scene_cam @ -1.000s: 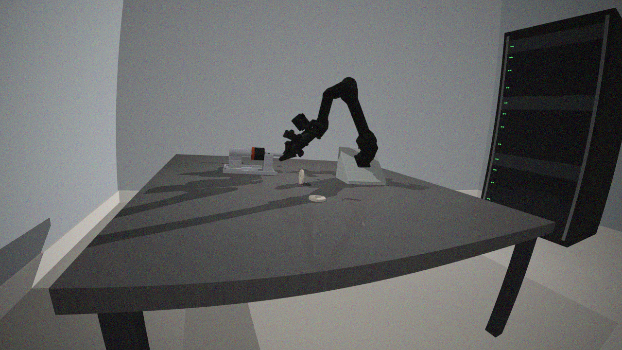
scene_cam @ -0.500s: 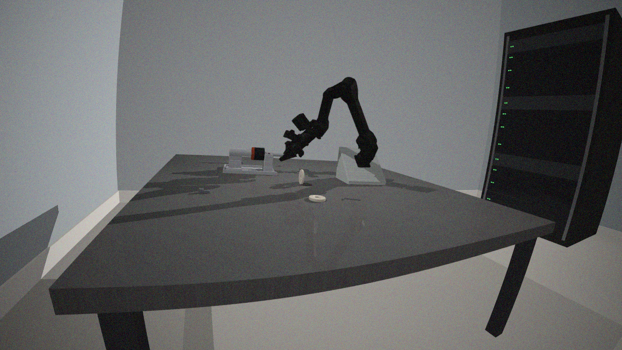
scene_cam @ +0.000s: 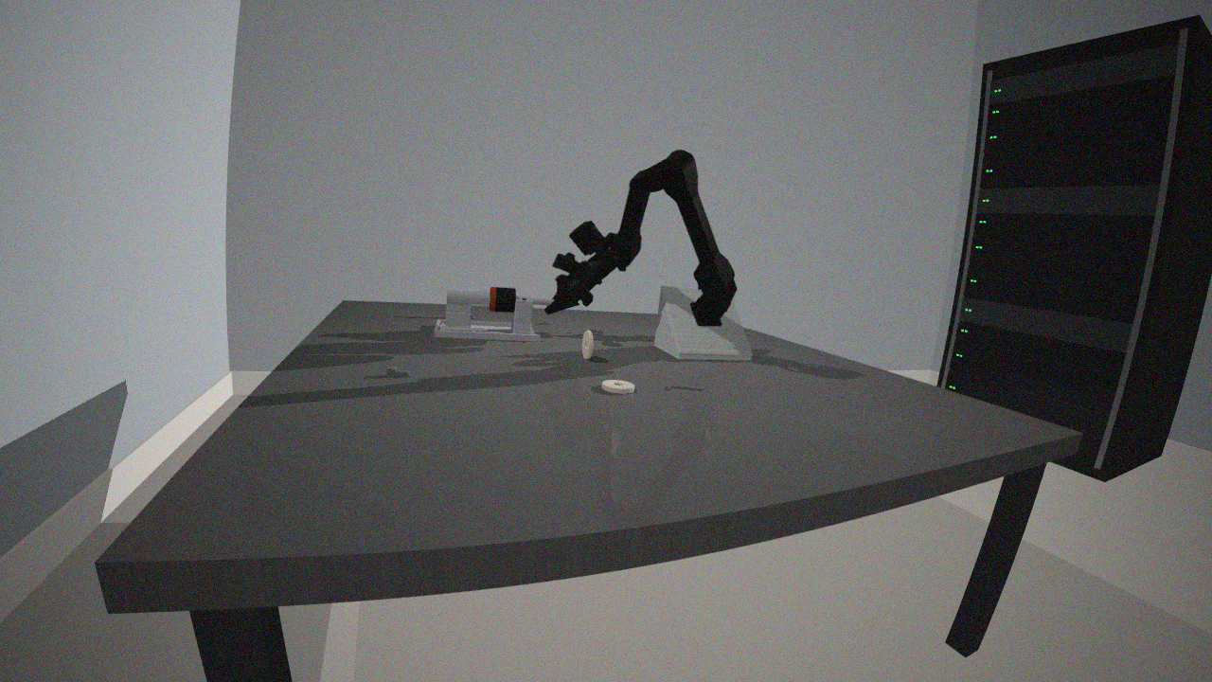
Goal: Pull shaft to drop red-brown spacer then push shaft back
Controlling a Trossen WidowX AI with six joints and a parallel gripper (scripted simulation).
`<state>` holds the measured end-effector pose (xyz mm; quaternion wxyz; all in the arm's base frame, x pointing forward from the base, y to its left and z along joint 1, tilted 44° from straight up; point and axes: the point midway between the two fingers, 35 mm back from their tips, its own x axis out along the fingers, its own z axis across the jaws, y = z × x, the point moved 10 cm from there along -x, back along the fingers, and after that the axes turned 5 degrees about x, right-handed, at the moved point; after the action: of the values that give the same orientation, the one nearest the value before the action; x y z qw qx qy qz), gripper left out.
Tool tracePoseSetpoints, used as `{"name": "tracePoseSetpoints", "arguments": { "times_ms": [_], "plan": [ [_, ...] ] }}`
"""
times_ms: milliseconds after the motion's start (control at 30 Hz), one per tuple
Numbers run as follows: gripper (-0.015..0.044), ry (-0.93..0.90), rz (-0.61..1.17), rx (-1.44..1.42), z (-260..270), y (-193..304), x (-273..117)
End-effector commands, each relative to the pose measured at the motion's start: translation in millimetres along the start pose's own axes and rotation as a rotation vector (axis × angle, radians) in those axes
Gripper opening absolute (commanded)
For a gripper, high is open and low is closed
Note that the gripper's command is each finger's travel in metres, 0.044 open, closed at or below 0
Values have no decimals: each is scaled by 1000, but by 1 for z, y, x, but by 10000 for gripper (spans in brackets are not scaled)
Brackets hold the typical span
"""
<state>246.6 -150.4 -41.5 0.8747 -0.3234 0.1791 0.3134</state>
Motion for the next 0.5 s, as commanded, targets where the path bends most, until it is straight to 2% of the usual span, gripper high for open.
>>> {"name": "tracePoseSetpoints", "arguments": {
  "times_ms": [0, 467],
  "plan": [
    [0, -4, 0, 0, 0, 1, -1],
    [0, -3, 0, 0, 0, 2, -2]
  ]
}}
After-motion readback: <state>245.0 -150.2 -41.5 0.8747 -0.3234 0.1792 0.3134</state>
